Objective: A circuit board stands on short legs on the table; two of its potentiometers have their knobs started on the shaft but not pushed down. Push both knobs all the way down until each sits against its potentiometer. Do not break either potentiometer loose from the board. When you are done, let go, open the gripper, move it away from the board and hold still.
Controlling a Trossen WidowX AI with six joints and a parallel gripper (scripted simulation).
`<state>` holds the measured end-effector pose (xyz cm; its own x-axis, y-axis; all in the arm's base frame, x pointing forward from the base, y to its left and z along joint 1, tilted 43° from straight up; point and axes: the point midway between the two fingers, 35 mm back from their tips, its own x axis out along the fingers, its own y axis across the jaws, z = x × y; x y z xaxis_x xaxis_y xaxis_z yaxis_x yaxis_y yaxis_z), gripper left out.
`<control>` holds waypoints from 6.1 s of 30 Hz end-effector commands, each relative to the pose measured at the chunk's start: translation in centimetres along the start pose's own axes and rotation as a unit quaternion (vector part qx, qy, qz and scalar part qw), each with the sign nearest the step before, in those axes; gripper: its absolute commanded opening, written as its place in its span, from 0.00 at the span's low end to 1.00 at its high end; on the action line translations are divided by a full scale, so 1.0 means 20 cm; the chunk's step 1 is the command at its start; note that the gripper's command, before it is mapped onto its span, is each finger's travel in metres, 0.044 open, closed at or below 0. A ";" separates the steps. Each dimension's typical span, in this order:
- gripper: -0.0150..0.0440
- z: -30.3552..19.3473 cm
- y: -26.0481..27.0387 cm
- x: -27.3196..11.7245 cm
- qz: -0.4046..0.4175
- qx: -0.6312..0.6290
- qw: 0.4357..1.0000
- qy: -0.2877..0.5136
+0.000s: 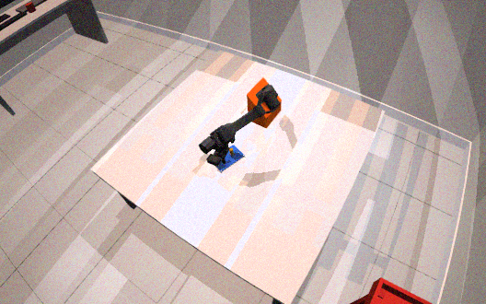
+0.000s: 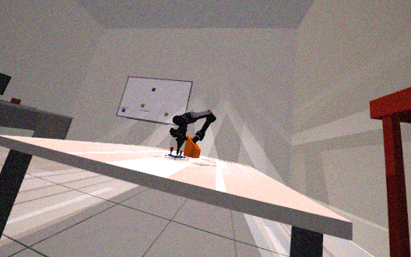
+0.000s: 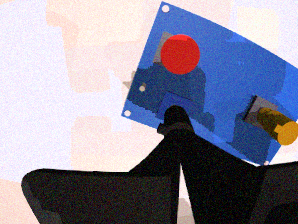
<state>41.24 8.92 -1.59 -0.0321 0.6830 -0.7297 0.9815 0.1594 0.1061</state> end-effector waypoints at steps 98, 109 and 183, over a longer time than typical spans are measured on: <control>0.25 -0.01 0.00 0.07 -0.001 -0.001 1.000 0.001; 0.25 -0.01 0.00 0.07 -0.001 -0.001 1.000 0.001; 1.00 -0.02 -0.94 -0.15 -0.005 0.002 1.000 0.000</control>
<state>23.48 4.05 -1.04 -0.0420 0.6828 -0.7294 0.9836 0.1566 0.0900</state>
